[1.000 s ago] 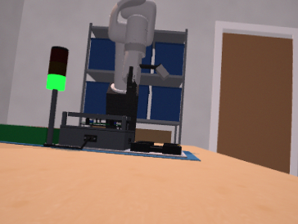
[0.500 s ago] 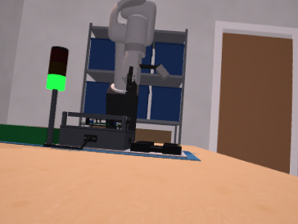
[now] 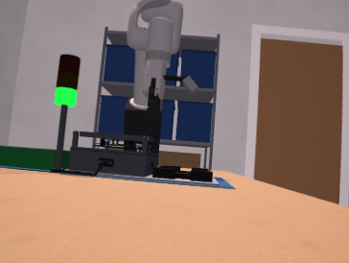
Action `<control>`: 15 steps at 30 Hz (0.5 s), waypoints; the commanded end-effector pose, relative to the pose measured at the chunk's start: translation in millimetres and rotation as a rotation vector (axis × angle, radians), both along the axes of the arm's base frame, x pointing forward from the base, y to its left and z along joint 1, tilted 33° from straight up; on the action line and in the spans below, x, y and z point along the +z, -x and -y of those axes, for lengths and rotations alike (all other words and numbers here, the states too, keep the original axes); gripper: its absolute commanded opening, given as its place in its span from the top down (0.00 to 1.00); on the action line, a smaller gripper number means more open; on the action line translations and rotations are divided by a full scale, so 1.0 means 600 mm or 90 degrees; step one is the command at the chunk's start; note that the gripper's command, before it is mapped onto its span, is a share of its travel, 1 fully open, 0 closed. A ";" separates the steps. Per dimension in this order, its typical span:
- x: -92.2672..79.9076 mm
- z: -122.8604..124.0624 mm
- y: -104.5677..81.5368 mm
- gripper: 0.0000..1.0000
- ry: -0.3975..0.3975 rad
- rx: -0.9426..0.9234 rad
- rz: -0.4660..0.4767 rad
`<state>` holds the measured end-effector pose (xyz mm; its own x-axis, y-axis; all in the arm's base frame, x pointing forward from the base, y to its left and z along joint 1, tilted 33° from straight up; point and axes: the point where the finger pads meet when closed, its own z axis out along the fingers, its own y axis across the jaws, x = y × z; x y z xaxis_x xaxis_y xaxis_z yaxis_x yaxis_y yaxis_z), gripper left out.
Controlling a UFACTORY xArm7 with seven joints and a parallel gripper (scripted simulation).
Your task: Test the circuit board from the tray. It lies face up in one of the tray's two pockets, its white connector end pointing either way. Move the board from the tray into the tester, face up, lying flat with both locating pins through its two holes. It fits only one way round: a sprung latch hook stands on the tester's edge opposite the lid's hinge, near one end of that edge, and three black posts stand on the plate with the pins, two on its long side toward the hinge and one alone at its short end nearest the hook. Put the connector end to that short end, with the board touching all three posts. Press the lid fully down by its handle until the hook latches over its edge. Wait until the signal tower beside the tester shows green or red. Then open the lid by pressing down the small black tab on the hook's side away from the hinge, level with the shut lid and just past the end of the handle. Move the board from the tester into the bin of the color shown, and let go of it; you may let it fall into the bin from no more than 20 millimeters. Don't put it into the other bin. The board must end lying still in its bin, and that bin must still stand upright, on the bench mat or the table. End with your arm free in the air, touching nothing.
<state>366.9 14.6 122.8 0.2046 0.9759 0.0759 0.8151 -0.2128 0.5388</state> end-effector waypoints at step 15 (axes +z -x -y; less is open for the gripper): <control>-0.003 0.048 0.010 0.73 0.000 0.000 0.001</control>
